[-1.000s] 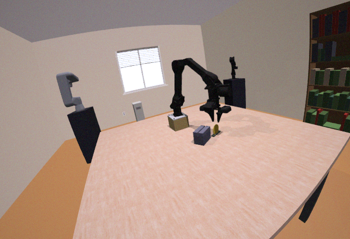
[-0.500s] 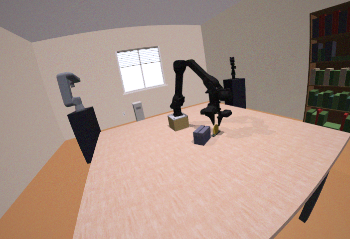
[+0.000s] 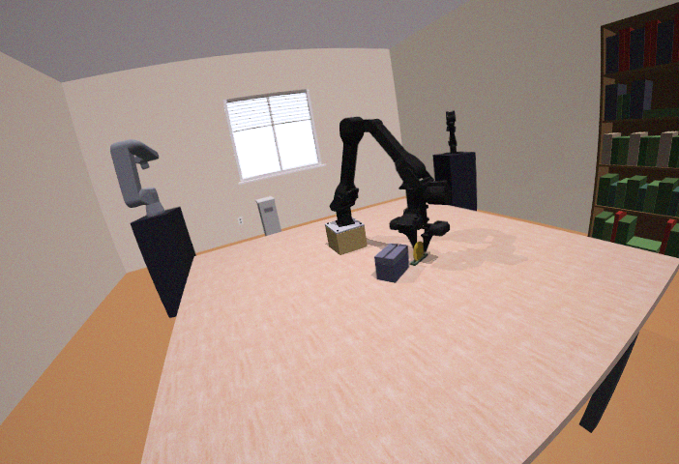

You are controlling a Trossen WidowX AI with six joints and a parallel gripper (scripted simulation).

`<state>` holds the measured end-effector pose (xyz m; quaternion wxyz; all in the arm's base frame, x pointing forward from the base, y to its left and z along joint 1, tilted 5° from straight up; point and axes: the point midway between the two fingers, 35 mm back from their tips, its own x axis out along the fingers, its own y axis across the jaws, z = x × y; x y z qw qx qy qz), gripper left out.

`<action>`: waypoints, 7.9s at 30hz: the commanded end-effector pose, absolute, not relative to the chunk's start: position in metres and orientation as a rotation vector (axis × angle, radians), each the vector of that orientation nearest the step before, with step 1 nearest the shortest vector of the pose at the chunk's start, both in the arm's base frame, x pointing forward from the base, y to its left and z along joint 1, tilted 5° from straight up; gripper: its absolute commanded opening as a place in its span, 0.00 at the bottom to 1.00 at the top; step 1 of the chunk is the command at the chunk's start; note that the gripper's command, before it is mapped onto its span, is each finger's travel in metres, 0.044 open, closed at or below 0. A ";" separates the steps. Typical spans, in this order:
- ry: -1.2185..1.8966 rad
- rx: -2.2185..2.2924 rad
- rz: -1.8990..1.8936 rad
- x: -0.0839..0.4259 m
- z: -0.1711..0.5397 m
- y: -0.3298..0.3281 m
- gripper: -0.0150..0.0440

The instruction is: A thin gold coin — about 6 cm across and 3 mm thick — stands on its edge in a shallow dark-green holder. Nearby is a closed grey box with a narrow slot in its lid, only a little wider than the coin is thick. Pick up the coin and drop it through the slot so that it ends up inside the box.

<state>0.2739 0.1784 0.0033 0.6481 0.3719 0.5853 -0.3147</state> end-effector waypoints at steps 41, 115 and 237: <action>1.333 0.836 -0.721 0.273 0.011 0.177 0.25; 1.365 0.700 -0.610 0.298 0.079 0.082 0.25; 1.366 0.694 -0.613 0.290 0.122 0.065 1.00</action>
